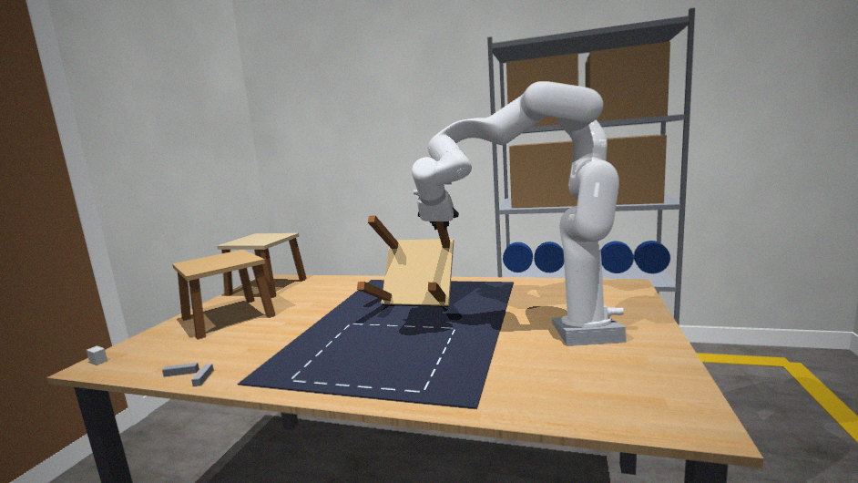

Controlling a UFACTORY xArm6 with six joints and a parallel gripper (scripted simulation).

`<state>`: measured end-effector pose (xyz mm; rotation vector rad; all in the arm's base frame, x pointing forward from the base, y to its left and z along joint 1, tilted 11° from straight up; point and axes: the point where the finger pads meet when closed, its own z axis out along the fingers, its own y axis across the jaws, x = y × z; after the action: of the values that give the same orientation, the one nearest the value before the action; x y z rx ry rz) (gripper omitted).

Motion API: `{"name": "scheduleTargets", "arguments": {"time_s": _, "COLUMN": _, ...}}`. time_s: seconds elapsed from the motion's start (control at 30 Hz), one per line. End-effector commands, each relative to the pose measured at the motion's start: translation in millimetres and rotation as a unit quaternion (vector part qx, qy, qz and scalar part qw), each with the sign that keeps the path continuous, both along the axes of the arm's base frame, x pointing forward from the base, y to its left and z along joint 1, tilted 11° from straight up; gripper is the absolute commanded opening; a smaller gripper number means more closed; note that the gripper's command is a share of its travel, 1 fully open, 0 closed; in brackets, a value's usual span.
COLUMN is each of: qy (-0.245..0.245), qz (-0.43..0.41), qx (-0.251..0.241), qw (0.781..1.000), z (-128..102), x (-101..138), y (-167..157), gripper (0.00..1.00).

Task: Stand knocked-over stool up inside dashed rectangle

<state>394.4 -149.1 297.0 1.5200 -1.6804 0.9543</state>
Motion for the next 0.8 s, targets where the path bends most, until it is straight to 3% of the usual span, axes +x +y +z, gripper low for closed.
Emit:
{"name": "scheduleTargets", "arguments": {"time_s": 0.0, "qy": 0.001, "qz": -0.001, "qx": -0.018, "qw": 1.000, "z": -0.9, "x": 2.3, "y": 10.6, "gripper": 0.28}}
{"name": "scheduleTargets", "arguments": {"time_s": 0.77, "qy": 0.021, "qz": -0.007, "qx": -0.166, "qw": 0.986, "z": -30.2, "x": 14.4, "y": 88.1, "gripper": 0.28}}
